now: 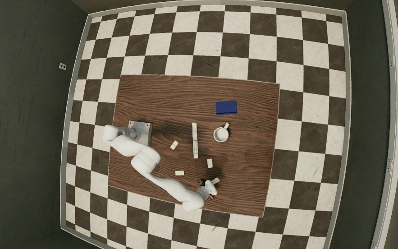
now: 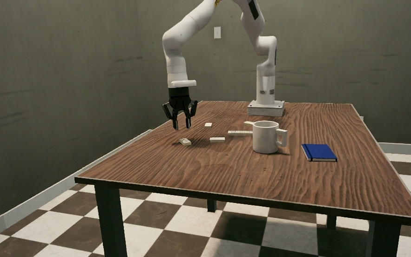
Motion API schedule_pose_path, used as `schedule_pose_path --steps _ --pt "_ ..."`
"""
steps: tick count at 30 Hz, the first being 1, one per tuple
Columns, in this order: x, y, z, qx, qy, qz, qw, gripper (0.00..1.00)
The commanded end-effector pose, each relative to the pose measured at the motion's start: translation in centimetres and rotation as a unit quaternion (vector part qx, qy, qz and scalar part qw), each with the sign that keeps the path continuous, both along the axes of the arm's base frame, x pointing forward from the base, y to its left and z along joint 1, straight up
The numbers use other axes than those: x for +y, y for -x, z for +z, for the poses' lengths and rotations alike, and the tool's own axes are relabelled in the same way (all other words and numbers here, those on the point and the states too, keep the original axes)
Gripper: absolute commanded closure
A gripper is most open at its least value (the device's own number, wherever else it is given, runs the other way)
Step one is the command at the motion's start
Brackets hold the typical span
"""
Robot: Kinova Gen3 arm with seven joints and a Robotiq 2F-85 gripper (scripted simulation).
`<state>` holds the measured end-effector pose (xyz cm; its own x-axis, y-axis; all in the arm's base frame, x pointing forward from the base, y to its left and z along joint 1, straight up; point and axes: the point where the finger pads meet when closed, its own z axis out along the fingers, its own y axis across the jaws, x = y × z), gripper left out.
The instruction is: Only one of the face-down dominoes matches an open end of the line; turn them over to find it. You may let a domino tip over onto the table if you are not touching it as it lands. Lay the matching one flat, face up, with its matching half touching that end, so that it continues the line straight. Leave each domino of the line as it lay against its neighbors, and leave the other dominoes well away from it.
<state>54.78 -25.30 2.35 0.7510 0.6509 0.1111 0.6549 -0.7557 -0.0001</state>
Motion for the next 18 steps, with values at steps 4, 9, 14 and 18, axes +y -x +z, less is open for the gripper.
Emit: schedule_pose_path --steps 4,9,14,18 --pt "0.0 -0.1 0.6 0.006 0.007 0.000 1.000 0.50" --pt "0.0 -0.1 1.2 0.016 0.015 0.000 1.000 0.50" --pt "0.0 -0.1 1.7 0.025 0.023 0.000 0.999 0.50" --pt "0.0 -0.1 2.1 0.031 0.028 0.000 0.999 0.50"
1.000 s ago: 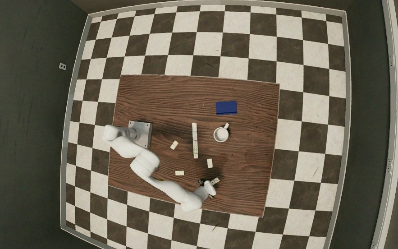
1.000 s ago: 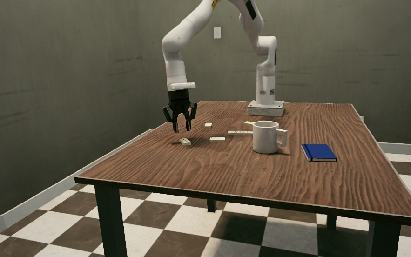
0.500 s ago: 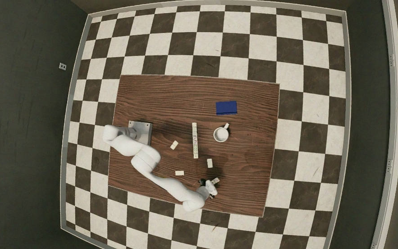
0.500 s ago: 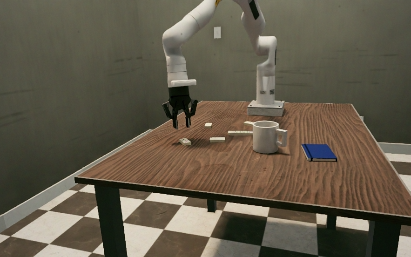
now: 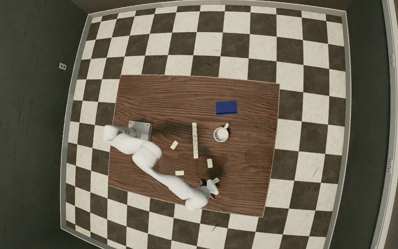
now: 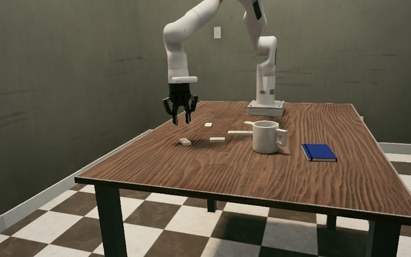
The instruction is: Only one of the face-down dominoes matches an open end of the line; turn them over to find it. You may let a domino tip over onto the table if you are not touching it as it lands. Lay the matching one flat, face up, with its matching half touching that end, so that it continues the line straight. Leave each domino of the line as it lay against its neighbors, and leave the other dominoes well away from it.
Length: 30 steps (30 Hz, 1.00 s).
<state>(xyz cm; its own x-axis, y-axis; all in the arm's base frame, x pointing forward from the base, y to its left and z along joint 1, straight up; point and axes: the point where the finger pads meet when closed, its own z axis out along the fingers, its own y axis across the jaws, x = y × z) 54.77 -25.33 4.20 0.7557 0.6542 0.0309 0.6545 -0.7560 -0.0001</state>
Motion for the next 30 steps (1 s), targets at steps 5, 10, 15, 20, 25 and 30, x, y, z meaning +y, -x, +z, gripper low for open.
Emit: schedule_pose_path --steps 5,10,15,20,25,30 --pt "-0.01 -0.07 0.44 0.004 0.005 0.000 1.000 0.50" --pt "-0.01 -0.06 0.64 0.008 0.008 0.000 1.000 0.50" --pt "-0.01 -0.06 0.70 0.009 0.009 0.000 1.000 0.50" --pt "-0.01 -0.06 0.70 0.009 0.009 0.000 1.000 0.50" --pt "-0.01 -0.06 0.70 0.009 0.009 0.000 1.000 0.50" --pt "-0.01 -0.06 0.70 0.009 0.009 0.000 1.000 0.50"
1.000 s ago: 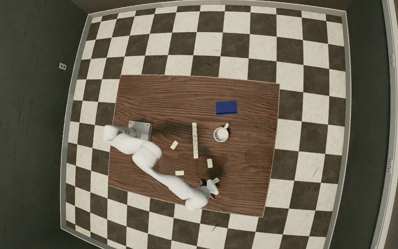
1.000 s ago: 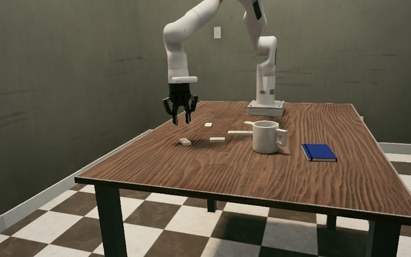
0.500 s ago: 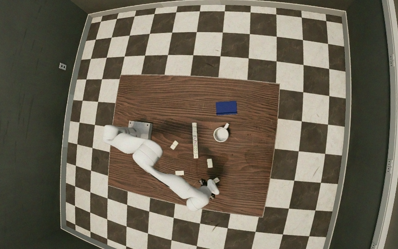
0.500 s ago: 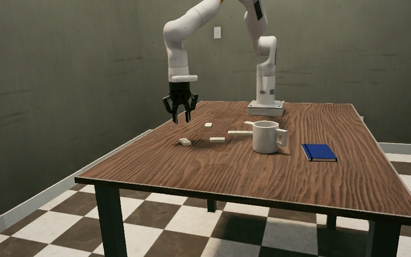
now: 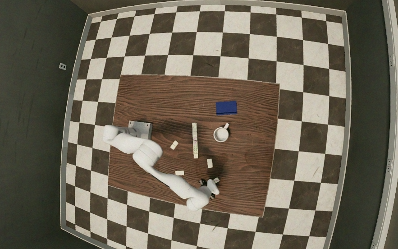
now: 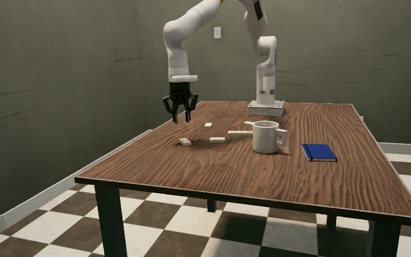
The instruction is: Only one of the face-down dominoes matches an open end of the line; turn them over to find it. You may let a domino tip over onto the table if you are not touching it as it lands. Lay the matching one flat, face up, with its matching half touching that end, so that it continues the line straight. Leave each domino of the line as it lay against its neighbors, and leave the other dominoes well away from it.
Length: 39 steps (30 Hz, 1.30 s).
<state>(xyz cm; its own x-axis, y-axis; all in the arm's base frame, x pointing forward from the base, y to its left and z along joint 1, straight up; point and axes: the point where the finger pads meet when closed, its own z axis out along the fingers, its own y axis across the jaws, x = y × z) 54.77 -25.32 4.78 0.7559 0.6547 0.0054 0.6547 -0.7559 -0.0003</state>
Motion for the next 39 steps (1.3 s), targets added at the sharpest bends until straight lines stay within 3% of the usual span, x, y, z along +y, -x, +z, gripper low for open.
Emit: schedule_pose_path --steps 1,8,14,39 --pt "0.0 -0.1 0.1 -0.001 0.000 0.000 1.000 0.50" --pt "0.1 -0.2 0.1 -0.001 0.000 0.000 1.000 0.50" --pt "1.7 -1.9 -0.1 -0.001 0.000 -0.001 1.000 0.50" --pt "1.7 -2.0 -0.1 -0.001 0.000 -0.001 1.000 0.50"
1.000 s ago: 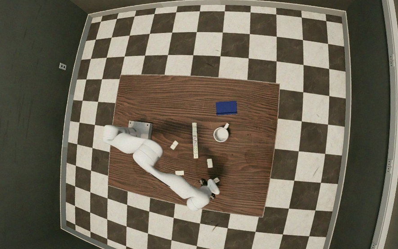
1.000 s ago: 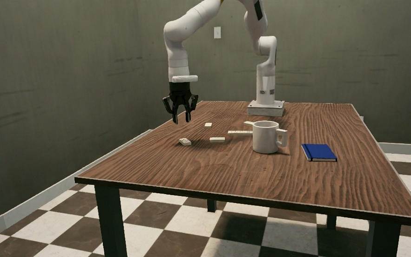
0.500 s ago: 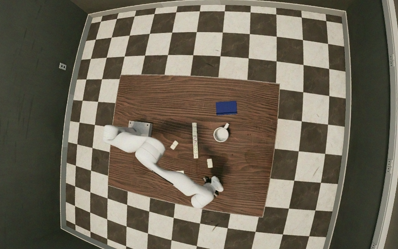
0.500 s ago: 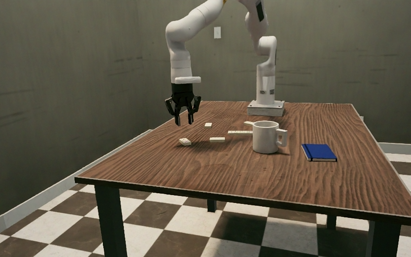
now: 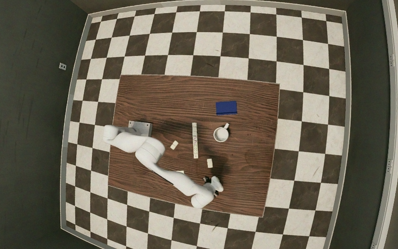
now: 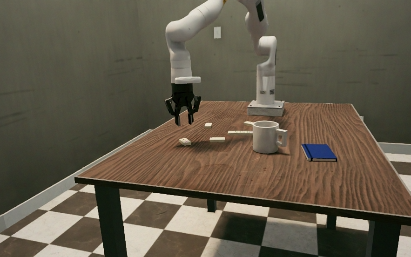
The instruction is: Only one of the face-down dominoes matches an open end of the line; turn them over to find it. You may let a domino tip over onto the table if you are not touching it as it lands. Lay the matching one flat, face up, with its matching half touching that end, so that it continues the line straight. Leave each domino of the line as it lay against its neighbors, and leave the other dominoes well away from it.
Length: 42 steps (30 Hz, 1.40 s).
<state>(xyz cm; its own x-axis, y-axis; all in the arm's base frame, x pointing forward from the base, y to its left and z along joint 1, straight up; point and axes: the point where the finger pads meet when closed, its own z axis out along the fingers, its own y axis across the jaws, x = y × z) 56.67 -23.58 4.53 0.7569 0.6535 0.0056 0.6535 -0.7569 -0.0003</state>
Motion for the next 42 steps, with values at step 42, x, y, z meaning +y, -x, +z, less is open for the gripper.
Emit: schedule_pose_path --steps 42 --pt "-0.1 -0.1 -2.0 -0.001 0.000 0.000 1.000 0.50"
